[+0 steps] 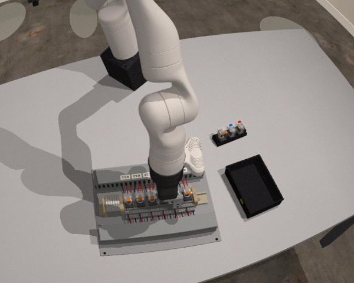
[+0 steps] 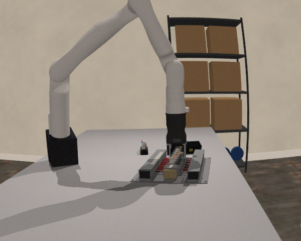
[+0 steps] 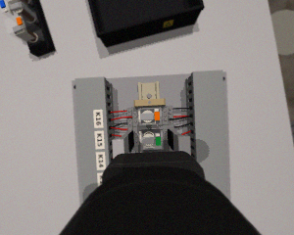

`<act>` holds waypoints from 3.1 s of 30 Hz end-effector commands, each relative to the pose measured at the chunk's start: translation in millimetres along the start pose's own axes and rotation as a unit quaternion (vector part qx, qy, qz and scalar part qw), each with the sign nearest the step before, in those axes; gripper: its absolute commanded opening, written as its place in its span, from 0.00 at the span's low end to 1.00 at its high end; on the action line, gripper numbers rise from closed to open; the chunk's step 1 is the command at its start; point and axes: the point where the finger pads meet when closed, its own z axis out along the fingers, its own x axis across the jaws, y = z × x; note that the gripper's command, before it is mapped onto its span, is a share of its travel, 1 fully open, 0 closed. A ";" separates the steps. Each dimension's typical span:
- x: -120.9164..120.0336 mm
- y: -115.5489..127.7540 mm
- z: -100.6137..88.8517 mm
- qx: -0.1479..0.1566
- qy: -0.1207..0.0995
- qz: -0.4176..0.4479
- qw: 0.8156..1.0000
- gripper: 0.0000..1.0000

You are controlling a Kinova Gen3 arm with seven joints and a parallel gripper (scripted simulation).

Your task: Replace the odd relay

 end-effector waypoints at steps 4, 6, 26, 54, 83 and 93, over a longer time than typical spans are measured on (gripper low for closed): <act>0.8 -0.4 -1.2 0.000 0.001 0.000 1.000 1.00; 0.9 -0.4 -1.5 0.000 0.001 0.000 1.000 1.00; 1.3 -0.8 -3.3 0.000 0.001 0.000 1.000 1.00; 1.5 -0.9 -3.8 0.000 0.001 0.000 1.000 0.00; 1.5 -0.9 -3.8 0.000 0.001 0.000 1.000 0.00; 1.5 -0.9 -3.8 0.000 0.001 0.000 1.000 0.00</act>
